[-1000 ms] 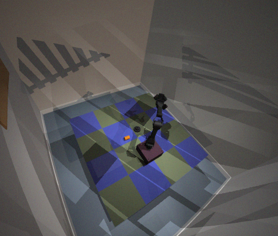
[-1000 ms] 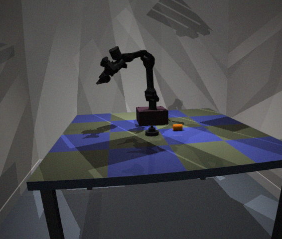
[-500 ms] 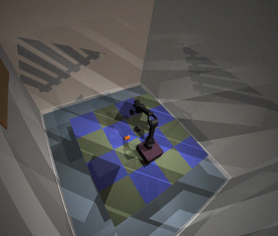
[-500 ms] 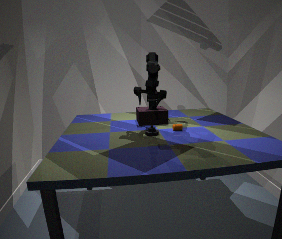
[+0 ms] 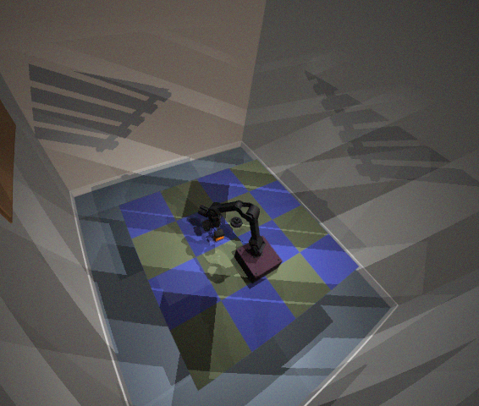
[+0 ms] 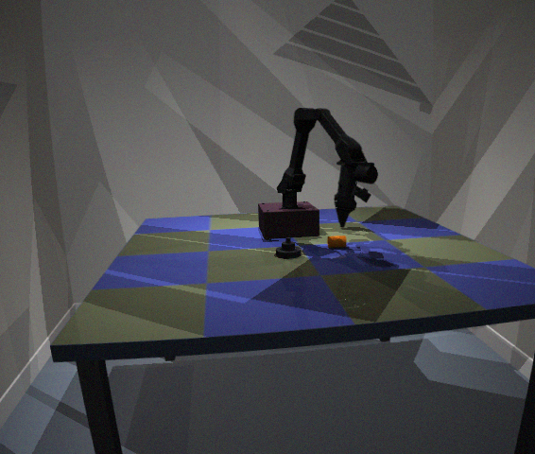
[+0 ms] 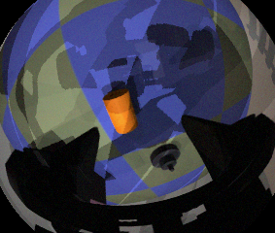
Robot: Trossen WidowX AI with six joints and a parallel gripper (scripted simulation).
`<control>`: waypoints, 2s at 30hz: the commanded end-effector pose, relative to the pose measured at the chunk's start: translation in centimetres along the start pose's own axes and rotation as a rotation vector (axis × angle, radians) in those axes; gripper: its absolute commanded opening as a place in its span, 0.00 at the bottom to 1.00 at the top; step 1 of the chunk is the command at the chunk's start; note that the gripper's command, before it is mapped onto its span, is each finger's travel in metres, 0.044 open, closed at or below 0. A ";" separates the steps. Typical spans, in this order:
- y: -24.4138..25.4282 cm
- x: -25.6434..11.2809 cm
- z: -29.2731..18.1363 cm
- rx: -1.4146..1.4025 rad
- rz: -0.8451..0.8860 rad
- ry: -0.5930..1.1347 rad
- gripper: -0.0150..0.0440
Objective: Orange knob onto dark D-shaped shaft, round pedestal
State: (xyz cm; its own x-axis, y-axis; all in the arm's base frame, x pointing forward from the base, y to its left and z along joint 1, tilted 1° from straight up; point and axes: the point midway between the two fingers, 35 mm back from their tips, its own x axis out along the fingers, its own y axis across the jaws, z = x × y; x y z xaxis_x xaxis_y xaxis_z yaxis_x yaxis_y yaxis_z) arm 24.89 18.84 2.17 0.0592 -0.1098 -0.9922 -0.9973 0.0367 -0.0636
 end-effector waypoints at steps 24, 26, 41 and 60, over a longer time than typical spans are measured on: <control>2.3 4.6 0.3 -0.153 0.039 0.033 1.00; 2.4 5.0 0.4 -0.153 0.039 0.033 1.00; 2.6 7.3 0.6 -0.153 0.039 0.033 1.00; 2.6 7.4 0.6 -0.153 0.039 0.033 0.64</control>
State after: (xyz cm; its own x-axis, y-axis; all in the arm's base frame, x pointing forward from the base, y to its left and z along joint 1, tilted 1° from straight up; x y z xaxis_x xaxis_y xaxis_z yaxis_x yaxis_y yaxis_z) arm 22.72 18.69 -5.43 0.0205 -0.1450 -0.9892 -0.9941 -0.1080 -0.0048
